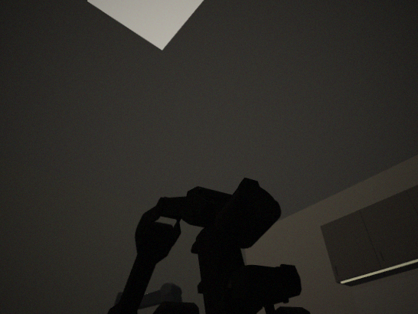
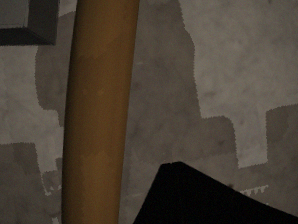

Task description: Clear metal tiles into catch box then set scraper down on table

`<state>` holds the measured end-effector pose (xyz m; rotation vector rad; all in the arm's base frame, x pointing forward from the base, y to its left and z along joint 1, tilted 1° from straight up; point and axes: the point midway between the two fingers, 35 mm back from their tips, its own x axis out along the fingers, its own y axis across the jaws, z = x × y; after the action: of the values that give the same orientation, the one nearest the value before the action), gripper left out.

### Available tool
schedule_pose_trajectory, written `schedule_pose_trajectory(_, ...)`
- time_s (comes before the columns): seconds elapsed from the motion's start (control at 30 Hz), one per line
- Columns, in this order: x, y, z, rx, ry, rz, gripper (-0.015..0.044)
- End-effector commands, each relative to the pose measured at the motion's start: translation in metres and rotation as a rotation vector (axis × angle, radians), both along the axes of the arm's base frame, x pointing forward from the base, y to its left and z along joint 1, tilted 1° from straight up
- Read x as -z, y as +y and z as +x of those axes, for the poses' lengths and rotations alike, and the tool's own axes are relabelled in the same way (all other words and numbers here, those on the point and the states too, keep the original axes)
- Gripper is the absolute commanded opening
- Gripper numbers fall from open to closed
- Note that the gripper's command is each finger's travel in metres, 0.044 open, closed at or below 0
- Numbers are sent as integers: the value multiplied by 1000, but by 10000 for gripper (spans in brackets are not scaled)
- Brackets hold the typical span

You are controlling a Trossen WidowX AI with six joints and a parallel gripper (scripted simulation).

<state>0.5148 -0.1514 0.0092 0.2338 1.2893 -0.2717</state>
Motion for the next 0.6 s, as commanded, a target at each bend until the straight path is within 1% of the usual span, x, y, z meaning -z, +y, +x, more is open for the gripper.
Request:
schedule_pose_trajectory(0.0,1,2,3,3,1,-3,0)
schedule_pose_trajectory(0.57,0,16,12,3,1,-1,0)
